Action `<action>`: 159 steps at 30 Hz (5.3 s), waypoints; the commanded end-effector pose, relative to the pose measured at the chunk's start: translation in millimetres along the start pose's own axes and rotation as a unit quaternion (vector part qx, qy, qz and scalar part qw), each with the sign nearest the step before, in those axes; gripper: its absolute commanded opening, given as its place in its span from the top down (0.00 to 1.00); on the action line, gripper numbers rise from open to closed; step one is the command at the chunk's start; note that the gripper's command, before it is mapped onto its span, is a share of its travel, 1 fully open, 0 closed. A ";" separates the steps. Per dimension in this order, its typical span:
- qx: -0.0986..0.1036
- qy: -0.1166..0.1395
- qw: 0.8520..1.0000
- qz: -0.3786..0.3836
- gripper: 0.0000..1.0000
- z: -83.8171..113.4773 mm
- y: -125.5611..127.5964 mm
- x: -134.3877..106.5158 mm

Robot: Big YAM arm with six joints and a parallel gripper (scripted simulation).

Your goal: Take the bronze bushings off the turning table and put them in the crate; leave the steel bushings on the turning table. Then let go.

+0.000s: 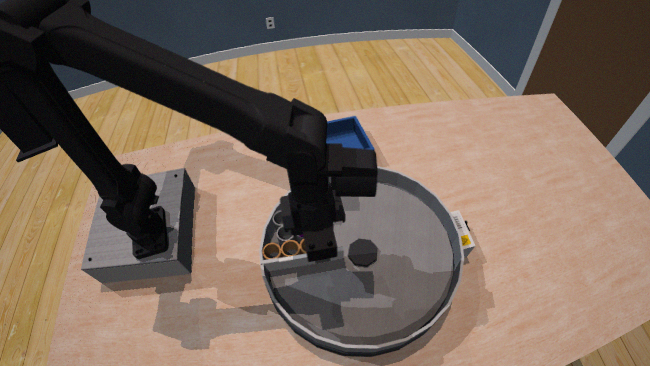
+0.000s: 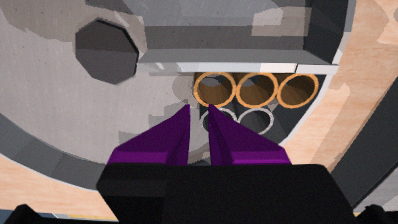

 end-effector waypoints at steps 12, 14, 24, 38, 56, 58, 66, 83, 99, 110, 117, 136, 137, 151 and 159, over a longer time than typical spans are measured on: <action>0.000 -0.001 1.000 0.001 0.86 -25.0 -0.1 4.0; 0.011 -0.003 1.000 0.001 0.86 -16.1 2.9 4.7; 0.015 -0.004 1.000 0.001 0.86 -13.6 6.2 5.3; 0.015 -0.004 1.000 0.001 0.86 -13.6 6.2 5.3; 0.019 -0.005 1.000 0.002 0.86 -13.2 17.8 7.4; 0.019 -0.005 1.000 0.002 0.86 -13.2 17.8 7.4; 0.019 -0.005 1.000 0.002 0.86 -13.2 17.8 7.4; 0.019 -0.005 1.000 0.002 0.86 -13.2 17.8 7.4; 0.025 -0.006 1.000 0.002 0.86 -10.0 25.3 8.4; 0.025 -0.006 1.000 0.002 0.86 -10.0 25.3 8.4; 0.025 -0.006 1.000 0.002 0.86 -10.0 25.3 8.4; 0.026 -0.006 1.000 0.002 0.86 -10.2 26.2 8.3; 0.026 -0.006 1.000 0.002 0.86 -10.3 26.5 8.3; 0.026 -0.006 1.000 0.002 0.86 -10.3 26.8 8.2; 0.026 -0.006 1.000 0.002 0.86 -10.3 26.8 8.2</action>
Point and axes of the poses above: the point where the finger pads meet when closed, its own z axis back along the fingers, its own y axis across the jaws, x = y × z, the point moved 2 cm from there along z, back along the fingers, and after that the axes turned 3 degrees about -z, right-handed, at the moved point
